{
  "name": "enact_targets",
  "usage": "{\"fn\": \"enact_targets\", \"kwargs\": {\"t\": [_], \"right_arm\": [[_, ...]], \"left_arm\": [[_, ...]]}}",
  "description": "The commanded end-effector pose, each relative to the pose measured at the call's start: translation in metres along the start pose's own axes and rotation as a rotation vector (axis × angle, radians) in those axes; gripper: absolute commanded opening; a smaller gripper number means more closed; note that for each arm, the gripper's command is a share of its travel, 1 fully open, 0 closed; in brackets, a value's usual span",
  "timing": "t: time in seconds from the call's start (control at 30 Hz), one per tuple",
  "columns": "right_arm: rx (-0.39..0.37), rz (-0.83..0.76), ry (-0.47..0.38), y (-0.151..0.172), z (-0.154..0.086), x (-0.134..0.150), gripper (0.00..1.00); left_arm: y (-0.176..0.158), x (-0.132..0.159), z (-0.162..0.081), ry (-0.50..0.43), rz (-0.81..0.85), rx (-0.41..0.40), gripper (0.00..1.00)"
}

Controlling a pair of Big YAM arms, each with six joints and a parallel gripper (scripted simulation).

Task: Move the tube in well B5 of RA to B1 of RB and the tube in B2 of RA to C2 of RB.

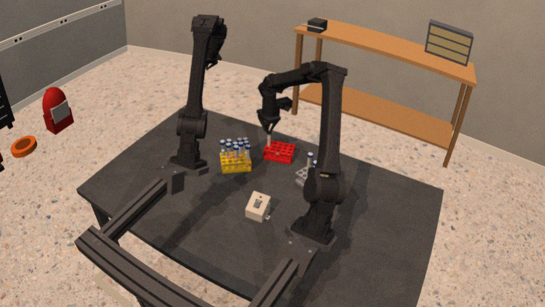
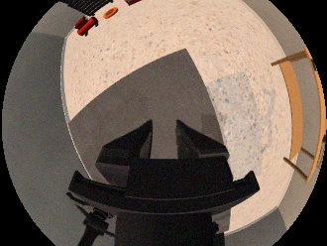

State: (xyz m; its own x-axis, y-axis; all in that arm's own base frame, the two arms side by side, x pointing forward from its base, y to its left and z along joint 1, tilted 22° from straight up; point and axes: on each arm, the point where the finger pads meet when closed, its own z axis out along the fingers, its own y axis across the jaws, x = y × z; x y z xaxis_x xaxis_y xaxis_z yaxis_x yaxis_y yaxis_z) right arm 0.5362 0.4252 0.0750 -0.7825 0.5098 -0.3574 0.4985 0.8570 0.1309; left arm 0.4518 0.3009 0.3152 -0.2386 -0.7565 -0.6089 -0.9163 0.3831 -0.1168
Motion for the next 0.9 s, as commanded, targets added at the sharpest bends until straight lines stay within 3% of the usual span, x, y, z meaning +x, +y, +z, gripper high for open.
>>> {"fn": "enact_targets", "kwargs": {"t": [0.0, 0.2, 0.43, 0.6, 0.87], "right_arm": [[-0.018, -0.004, -0.001, 0.003, -0.024, 0.008, 0.0], [-0.006, -0.002, 0.0, -0.001, -0.02, 0.005, 0.0], [-0.065, 0.013, -0.016, 0.022, -0.052, -0.004, 0.0], [-0.042, 0.009, -0.01, 0.019, -0.043, -0.002, 0.0], [-0.052, 0.01, -0.012, 0.024, -0.057, -0.005, 0.0]], "left_arm": [[-0.005, -0.015, -0.013, -0.031, -0.013, 0.021, 0.3], [-0.005, -0.015, -0.013, -0.031, -0.013, 0.021, 0.3], [-0.005, -0.015, -0.013, -0.031, -0.013, 0.021, 0.3], [-0.005, -0.015, -0.013, -0.031, -0.013, 0.021, 0.3], [-0.005, -0.015, -0.013, -0.031, -0.013, 0.021, 0.3]]}}
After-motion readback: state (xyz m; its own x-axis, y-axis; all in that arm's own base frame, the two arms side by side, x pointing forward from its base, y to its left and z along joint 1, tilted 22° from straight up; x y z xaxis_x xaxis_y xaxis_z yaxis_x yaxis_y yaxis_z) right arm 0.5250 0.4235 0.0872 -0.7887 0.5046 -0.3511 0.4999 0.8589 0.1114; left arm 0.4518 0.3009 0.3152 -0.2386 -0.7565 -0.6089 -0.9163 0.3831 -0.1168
